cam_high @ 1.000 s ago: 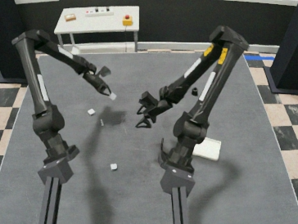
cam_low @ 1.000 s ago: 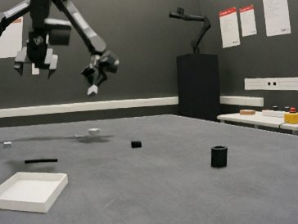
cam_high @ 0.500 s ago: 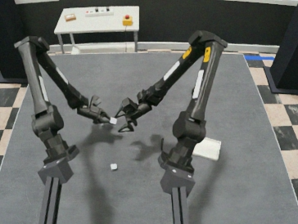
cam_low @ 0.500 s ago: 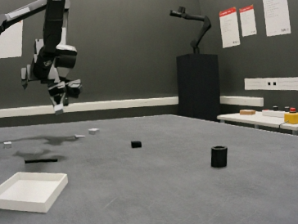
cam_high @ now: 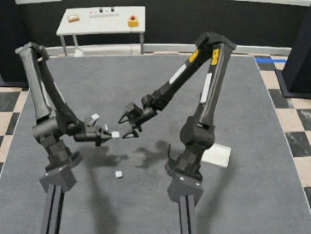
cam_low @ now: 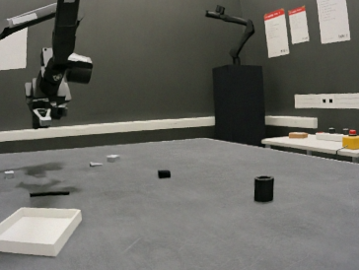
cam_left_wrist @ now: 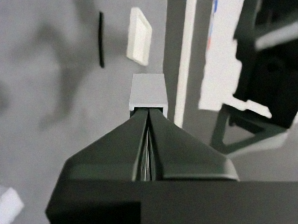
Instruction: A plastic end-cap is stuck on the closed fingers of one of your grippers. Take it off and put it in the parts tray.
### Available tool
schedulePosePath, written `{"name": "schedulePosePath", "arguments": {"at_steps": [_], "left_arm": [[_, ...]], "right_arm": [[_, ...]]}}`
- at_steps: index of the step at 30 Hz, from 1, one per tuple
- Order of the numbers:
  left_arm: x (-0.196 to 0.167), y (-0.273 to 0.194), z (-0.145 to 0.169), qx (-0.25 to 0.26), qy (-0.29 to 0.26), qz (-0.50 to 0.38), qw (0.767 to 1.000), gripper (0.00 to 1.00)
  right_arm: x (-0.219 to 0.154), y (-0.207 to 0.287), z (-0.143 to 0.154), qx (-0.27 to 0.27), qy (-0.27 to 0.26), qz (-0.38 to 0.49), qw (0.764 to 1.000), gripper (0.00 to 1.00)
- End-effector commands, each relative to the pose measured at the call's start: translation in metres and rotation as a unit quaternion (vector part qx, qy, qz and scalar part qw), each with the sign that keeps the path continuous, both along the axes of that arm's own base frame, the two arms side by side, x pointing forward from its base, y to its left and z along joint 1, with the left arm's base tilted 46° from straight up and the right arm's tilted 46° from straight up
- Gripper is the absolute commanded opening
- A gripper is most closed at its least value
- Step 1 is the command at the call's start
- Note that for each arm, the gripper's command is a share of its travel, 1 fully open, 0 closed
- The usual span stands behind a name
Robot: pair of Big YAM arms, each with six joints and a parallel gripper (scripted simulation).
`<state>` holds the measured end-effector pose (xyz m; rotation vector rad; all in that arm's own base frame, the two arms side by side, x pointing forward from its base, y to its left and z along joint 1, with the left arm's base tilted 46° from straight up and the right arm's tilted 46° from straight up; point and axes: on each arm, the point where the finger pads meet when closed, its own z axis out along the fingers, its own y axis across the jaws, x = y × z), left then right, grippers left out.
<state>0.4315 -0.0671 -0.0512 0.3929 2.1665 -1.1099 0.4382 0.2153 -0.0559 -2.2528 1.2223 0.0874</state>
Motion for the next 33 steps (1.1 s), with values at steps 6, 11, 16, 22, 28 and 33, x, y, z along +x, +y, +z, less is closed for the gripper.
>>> {"name": "schedulePosePath", "arguments": {"at_steps": [6, 11, 16, 22, 28, 33], "left_arm": [[-0.03, -0.007, 0.004, -0.055, 0.008, 0.011, 0.998, 0.0], [-0.036, -0.014, 0.008, -0.063, -0.004, -0.005, 0.998, 0.0], [-0.034, -0.013, 0.011, -0.061, -0.012, -0.007, 0.998, 0.0], [-0.045, -0.019, 0.009, -0.064, -0.003, -0.009, 0.998, 0.0], [-0.044, -0.019, 0.009, -0.064, -0.003, -0.008, 0.998, 0.0], [-0.044, -0.019, 0.009, -0.064, -0.003, -0.008, 0.998, 0.0]], "right_arm": [[-0.003, 0.005, 0.004, 0.002, -0.003, 0.011, 1.0, 1.0], [-0.003, 0.005, 0.004, 0.002, -0.003, 0.011, 1.0, 1.0], [-0.003, 0.005, 0.004, 0.002, -0.003, 0.011, 1.0, 1.0], [-0.004, 0.014, 0.008, 0.002, -0.007, 0.022, 1.0, 1.0], [-0.003, 0.012, 0.008, 0.002, -0.007, 0.02, 1.0, 1.0], [-0.003, 0.012, 0.008, 0.002, -0.007, 0.02, 1.0, 1.0]]}}
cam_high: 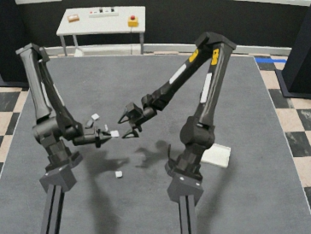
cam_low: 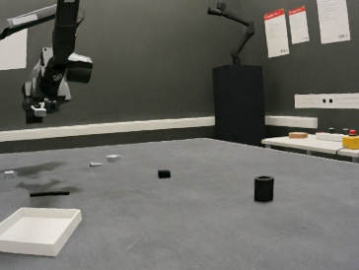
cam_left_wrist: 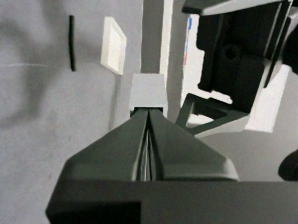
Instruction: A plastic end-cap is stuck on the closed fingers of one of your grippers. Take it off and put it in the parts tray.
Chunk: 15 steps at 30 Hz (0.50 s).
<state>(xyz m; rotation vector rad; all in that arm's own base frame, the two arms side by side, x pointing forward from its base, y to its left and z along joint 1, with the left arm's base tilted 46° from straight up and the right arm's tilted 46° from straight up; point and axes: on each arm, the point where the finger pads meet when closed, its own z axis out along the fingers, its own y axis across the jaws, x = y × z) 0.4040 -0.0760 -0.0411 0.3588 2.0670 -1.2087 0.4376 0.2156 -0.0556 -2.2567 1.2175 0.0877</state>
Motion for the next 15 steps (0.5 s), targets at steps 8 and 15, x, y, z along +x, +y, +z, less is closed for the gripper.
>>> {"name": "schedulePosePath", "arguments": {"at_steps": [8, 15], "left_arm": [[-0.017, -0.01, -0.001, -0.009, 0.013, -0.009, 1.0, 0.0], [-0.008, -0.005, 0.002, -0.004, 0.002, -0.006, 1.0, 0.0]], "right_arm": [[0.002, -0.014, -0.009, 0.005, 0.011, 0.003, 1.0, 0.58], [0.001, 0.004, -0.008, 0.005, 0.007, 0.019, 1.0, 0.58]]}}
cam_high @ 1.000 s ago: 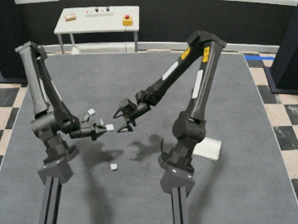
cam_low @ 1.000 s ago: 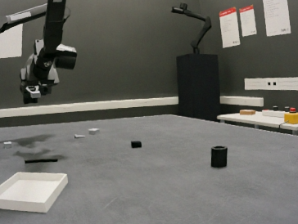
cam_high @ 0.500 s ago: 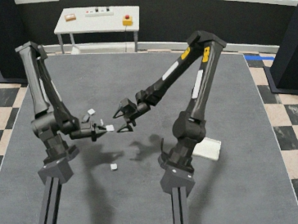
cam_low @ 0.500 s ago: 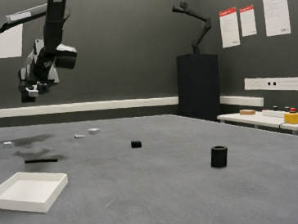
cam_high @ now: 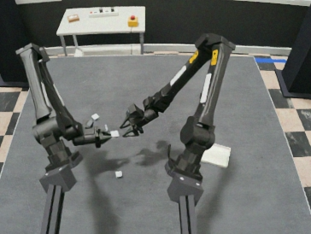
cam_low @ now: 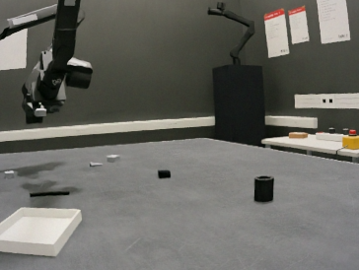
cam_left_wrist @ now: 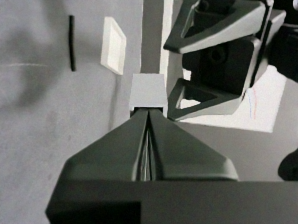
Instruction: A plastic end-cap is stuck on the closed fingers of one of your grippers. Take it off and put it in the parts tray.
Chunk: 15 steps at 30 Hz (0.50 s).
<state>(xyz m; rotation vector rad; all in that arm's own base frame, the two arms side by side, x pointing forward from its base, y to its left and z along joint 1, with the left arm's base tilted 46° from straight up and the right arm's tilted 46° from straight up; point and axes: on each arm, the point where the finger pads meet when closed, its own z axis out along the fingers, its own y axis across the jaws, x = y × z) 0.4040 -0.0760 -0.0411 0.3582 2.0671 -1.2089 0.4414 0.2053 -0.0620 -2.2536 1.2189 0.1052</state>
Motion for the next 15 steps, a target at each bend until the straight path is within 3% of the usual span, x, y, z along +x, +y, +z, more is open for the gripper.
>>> {"name": "schedulePosePath", "arguments": {"at_steps": [1, 8, 11, 15], "left_arm": [[-0.008, -0.005, 0.002, -0.004, 0.002, -0.006, 1.0, 0.0], [-0.008, -0.005, 0.002, -0.004, 0.002, -0.006, 1.0, 0.0], [-0.008, -0.005, 0.002, -0.004, 0.002, -0.006, 1.0, 0.0], [-0.008, -0.005, 0.002, -0.004, 0.002, -0.006, 1.0, 0.0]], "right_arm": [[-0.003, 0.017, -0.006, 0.001, 0.002, 0.017, 1.0, 0.58], [-0.002, 0.028, -0.029, 0.002, 0.001, 0.014, 1.0, 0.58], [0.002, 0.029, -0.03, 0.0, 0.004, 0.013, 1.0, 0.53], [0.011, 0.034, -0.025, 0.002, 0.0, 0.012, 1.0, 0.58]]}}
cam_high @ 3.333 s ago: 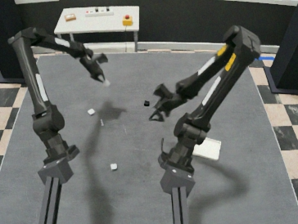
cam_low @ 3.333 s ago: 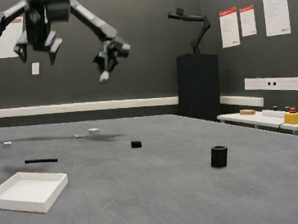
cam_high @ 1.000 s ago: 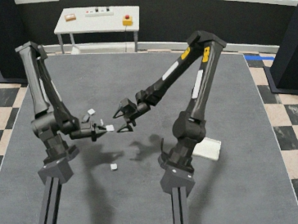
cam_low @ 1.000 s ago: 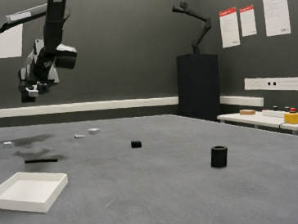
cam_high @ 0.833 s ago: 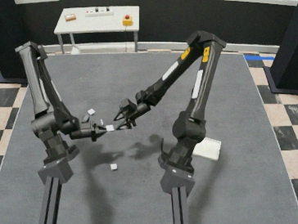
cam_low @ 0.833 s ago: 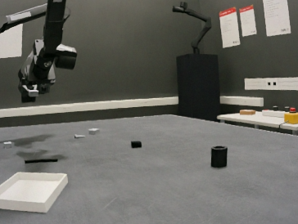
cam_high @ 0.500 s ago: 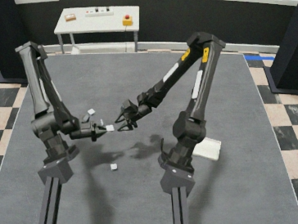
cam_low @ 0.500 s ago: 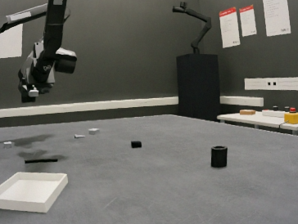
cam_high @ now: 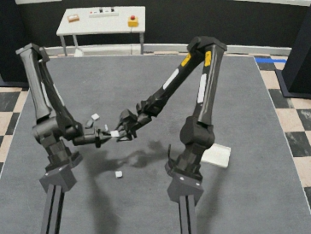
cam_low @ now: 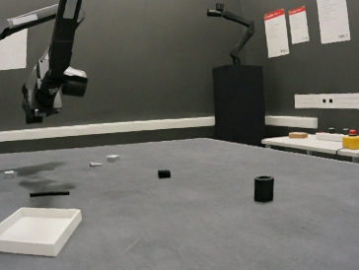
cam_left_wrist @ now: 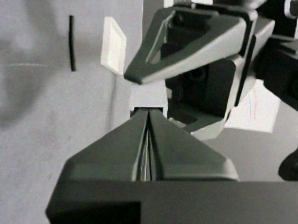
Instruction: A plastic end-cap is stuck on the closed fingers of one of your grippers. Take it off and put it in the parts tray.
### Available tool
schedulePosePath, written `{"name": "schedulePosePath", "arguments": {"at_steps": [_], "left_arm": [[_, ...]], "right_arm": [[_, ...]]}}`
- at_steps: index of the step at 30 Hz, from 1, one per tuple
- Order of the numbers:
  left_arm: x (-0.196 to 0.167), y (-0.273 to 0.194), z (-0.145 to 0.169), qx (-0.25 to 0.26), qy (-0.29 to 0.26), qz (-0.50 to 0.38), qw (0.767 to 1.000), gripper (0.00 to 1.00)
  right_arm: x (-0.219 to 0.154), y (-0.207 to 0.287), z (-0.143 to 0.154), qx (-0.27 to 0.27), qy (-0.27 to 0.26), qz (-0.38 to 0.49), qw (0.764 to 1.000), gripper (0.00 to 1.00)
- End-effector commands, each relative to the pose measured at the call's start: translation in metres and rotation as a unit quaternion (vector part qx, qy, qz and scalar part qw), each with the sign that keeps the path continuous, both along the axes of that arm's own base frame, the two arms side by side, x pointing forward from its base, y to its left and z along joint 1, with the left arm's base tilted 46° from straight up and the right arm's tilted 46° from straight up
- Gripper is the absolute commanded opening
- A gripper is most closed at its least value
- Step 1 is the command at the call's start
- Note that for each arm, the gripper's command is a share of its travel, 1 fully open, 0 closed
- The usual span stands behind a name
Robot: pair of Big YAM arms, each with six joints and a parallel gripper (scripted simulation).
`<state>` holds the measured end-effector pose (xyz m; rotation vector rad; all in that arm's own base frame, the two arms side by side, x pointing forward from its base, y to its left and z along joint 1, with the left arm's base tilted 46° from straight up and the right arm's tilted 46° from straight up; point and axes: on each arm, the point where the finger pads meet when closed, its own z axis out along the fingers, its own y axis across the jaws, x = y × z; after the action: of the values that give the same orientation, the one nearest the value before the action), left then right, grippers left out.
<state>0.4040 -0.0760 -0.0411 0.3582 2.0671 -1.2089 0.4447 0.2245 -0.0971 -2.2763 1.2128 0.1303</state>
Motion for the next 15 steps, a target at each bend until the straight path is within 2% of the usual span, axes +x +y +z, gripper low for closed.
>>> {"name": "schedulePosePath", "arguments": {"at_steps": [1, 3, 5, 7, 15], "left_arm": [[-0.0083, -0.0052, 0.0017, -0.004, 0.002, -0.006, 1.0, 0.0], [-0.0083, -0.0052, 0.0017, -0.004, 0.002, -0.006, 1.0, 0.0], [-0.0083, -0.0052, 0.0017, -0.004, 0.002, -0.006, 1.0, 0.0], [-0.0083, -0.0052, 0.0017, -0.004, 0.002, -0.006, 1.0, 0.0], [-0.0083, -0.0052, 0.0017, -0.004, 0.002, -0.006, 1.0, 0.0]], "right_arm": [[0.0082, 0.0162, 0.0138, 0.008, -0.015, 0.003, 1.0, 0.56], [0.0102, 0.009, 0.0182, 0.01, -0.027, 0.001, 1.0, 0.52], [0.0102, 0.009, 0.0182, 0.01, -0.027, 0.001, 1.0, 0.52], [0.0058, 0.0076, 0.0093, 0.007, -0.017, 0.001, 1.0, 0.47], [0.0072, 0.0082, 0.0102, 0.008, -0.018, 0.002, 1.0, 0.3]]}}
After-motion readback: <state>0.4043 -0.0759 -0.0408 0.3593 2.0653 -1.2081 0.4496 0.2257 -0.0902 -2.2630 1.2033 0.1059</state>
